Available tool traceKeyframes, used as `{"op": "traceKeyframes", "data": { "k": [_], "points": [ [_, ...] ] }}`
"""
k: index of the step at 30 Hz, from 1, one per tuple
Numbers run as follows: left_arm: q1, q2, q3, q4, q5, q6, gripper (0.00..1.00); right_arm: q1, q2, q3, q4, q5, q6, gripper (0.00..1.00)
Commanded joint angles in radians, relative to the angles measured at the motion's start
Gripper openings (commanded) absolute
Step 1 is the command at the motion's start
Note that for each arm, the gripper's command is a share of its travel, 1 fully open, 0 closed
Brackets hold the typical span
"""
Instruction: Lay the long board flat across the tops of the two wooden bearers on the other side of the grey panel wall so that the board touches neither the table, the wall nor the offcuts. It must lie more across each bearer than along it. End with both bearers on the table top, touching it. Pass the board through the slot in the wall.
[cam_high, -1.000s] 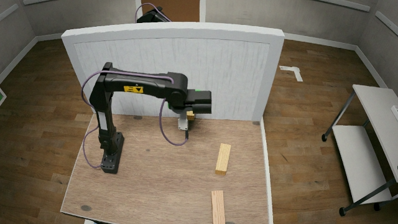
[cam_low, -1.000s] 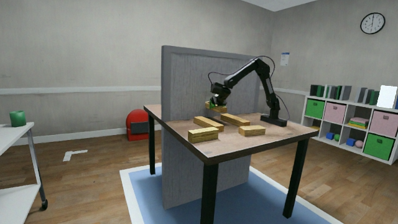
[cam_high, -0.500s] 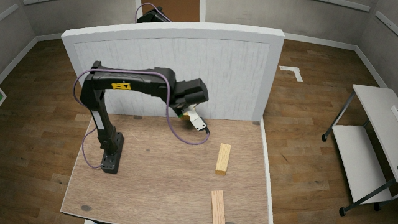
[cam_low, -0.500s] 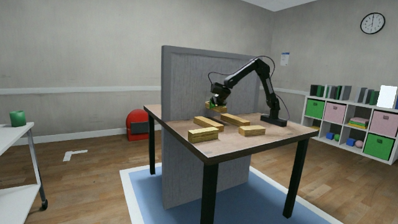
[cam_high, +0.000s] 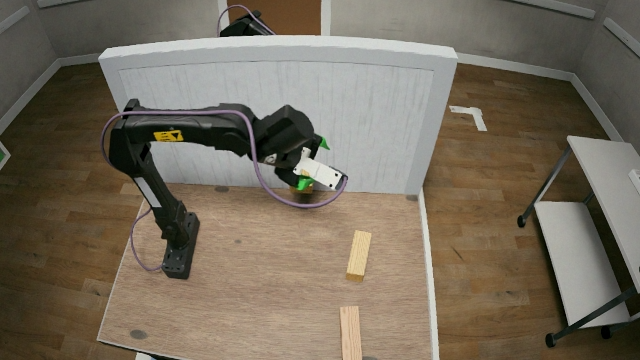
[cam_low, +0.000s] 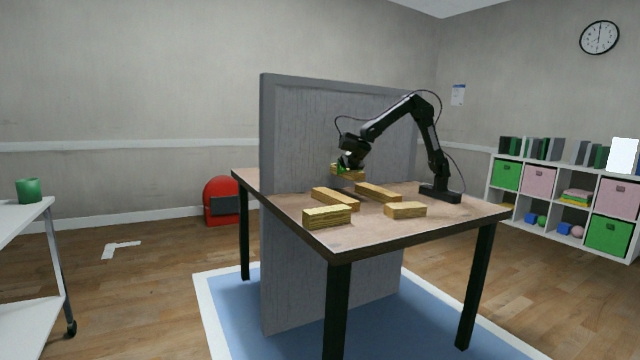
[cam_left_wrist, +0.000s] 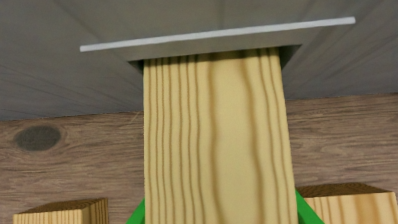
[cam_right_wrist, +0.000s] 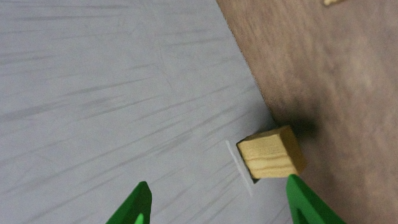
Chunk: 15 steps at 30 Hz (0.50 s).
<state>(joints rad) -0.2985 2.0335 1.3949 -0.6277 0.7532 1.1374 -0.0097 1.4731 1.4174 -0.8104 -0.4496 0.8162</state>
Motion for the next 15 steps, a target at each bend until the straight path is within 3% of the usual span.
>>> {"op": "traceKeyframes", "data": {
  "k": [1, 15],
  "points": [
    [-0.006, -0.039, 0.025, 0.002, 0.039, -0.007, 0.00, 0.004, -0.069, -0.011, 0.163, 0.094, -0.155, 0.78],
    [-0.006, -0.039, 0.025, 0.002, 0.039, -0.007, 0.00, 0.001, -0.265, -0.168, 0.482, 0.304, -0.516, 0.78]
  ]
}}
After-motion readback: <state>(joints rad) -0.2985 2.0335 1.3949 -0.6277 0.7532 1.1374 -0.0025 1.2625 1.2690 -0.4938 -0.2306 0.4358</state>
